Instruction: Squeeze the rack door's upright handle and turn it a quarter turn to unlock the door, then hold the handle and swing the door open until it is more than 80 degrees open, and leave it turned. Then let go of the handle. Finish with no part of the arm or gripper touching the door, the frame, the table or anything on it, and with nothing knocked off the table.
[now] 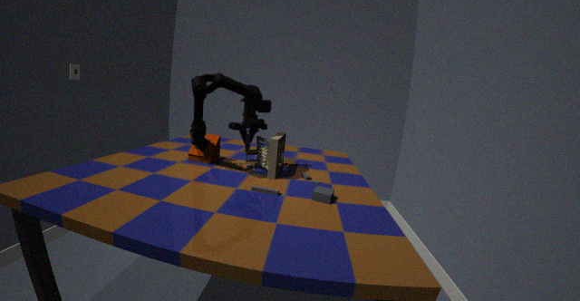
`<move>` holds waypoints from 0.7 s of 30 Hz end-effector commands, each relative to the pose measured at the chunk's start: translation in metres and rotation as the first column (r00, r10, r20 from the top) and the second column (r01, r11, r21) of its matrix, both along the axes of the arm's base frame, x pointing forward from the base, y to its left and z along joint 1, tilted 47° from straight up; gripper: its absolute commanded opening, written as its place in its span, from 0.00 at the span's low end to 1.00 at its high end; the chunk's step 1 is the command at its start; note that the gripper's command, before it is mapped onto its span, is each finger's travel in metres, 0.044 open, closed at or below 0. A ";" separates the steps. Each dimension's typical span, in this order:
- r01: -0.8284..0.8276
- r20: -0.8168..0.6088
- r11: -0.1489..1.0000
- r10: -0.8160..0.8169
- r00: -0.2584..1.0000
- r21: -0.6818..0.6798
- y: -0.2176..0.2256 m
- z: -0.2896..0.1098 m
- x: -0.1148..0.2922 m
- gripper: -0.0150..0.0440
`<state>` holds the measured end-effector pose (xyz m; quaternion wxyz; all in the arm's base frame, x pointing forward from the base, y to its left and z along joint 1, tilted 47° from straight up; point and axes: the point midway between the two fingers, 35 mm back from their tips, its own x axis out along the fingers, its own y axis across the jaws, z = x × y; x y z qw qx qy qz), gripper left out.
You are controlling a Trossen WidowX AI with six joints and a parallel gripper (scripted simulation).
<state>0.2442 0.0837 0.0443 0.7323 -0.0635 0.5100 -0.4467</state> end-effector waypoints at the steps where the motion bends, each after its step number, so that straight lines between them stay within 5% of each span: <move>1: -0.066 -0.064 0.998 0.065 0.996 -0.014 -0.009 0.008 -0.005 0.27; 21: -0.284 -0.295 0.959 0.271 0.916 -0.001 -0.044 0.043 -0.016 0.27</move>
